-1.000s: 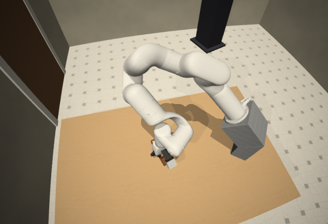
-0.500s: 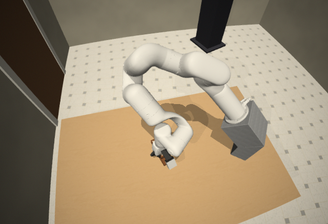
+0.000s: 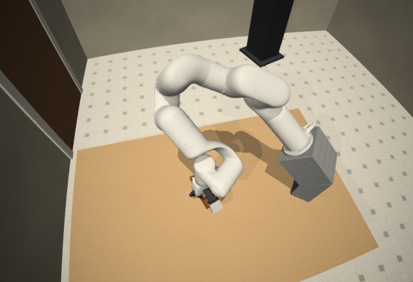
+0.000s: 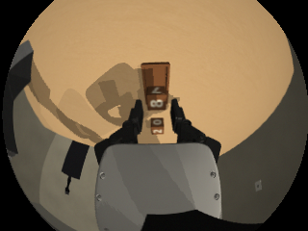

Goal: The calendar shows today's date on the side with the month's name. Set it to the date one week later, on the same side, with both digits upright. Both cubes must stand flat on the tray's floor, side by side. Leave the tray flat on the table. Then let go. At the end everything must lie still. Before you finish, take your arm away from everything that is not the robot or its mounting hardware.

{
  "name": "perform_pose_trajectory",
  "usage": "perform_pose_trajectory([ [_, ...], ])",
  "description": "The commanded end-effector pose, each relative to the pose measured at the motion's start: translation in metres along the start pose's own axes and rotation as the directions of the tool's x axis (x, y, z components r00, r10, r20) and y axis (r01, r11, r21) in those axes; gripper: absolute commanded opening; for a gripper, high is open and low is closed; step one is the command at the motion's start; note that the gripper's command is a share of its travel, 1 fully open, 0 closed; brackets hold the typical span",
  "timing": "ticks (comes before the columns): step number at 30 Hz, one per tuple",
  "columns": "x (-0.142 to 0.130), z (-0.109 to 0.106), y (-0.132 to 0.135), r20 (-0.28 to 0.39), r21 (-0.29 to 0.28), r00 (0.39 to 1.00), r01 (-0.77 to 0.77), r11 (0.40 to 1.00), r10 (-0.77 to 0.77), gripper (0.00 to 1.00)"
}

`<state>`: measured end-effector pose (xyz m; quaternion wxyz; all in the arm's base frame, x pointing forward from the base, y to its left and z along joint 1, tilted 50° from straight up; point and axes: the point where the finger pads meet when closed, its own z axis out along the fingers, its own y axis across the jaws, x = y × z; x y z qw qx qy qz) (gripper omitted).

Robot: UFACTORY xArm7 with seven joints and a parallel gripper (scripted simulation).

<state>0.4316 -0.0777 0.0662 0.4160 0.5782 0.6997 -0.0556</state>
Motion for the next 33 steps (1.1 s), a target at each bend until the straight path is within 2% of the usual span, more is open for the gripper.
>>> perform_pose_trajectory([
  [1, 0.001, -0.001, 0.001, -0.001, -0.002, 1.0, 0.001, 1.0, -0.001, 0.49],
  [18, 0.001, 0.001, 0.001, -0.001, -0.002, 1.0, 0.001, 1.0, -0.001, 0.49],
  [33, 0.001, 0.02, 0.001, -0.001, -0.002, 1.0, 0.001, 1.0, -0.001, 0.49],
])
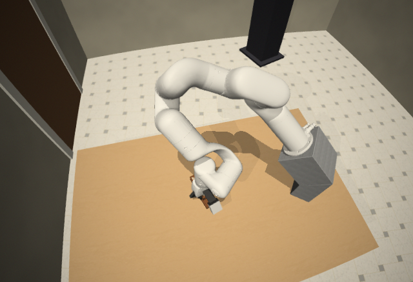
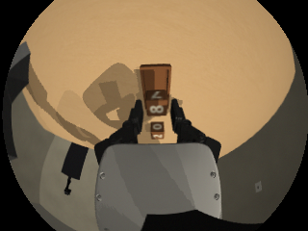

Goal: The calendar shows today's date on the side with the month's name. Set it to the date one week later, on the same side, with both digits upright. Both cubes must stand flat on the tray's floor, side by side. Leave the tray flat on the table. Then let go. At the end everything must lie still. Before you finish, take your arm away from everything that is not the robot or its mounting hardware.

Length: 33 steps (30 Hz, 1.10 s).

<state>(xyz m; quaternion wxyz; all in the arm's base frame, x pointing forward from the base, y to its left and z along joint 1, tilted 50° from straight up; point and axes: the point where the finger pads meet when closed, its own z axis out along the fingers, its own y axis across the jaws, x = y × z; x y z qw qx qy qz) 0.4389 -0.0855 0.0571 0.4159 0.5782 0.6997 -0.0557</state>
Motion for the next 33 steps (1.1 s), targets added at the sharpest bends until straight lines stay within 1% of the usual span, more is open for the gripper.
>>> perform_pose_trajectory([
  [1, 0.0007, 0.0073, 0.0009, -0.001, -0.003, 1.0, 0.0, 1.0, 0.0, 0.49],
  [8, 0.0007, 0.0132, 0.0009, -0.001, -0.003, 1.0, 0.0, 1.0, 0.0, 0.49],
  [33, 0.0007, 0.0135, 0.0009, -0.001, -0.003, 1.0, 0.0, 1.0, 0.0, 0.49],
])
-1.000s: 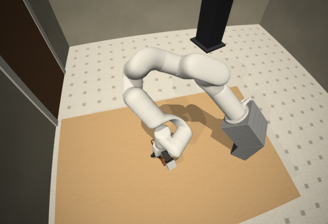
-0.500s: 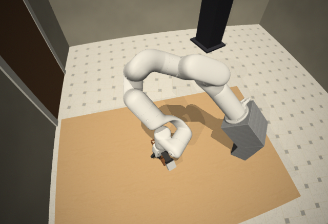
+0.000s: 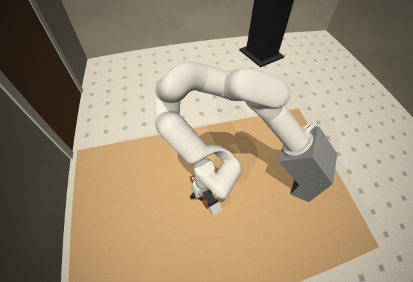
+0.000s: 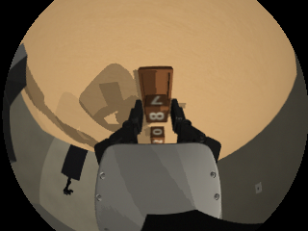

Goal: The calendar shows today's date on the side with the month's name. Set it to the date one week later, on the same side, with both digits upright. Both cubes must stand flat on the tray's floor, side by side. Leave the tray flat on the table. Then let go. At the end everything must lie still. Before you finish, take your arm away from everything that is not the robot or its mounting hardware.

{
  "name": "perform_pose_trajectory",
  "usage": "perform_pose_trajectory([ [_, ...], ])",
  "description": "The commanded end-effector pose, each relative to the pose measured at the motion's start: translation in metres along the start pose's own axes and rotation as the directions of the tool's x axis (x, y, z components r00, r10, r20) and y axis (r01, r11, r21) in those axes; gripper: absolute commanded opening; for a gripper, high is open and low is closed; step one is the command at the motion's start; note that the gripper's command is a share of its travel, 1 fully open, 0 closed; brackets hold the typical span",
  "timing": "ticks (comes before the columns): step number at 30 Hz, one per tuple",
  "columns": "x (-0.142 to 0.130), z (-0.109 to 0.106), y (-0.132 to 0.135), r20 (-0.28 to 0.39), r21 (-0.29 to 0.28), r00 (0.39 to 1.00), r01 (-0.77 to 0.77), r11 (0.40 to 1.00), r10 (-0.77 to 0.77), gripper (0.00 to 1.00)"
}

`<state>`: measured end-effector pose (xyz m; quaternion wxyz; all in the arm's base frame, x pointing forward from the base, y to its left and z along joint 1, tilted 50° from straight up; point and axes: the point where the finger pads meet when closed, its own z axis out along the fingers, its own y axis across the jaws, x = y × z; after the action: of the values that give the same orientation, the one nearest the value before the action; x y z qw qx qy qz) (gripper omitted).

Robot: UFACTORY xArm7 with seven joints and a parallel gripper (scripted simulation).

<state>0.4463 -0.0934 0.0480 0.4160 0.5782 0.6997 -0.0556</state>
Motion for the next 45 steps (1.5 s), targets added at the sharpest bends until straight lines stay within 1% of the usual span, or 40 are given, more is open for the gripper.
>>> perform_pose_trajectory([
  [1, 0.0007, -0.0007, 0.0009, -0.001, -0.002, 1.0, 0.001, 1.0, -0.001, 0.49],
  [14, 0.0007, -0.0007, 0.0009, -0.001, -0.002, 1.0, 0.001, 1.0, -0.001, 0.49],
  [15, 0.0007, -0.0007, 0.0009, -0.001, -0.002, 1.0, 0.001, 1.0, -0.001, 0.29],
  [45, 0.0007, -0.0007, 0.0009, -0.001, -0.002, 1.0, 0.001, 1.0, -0.001, 0.29],
])
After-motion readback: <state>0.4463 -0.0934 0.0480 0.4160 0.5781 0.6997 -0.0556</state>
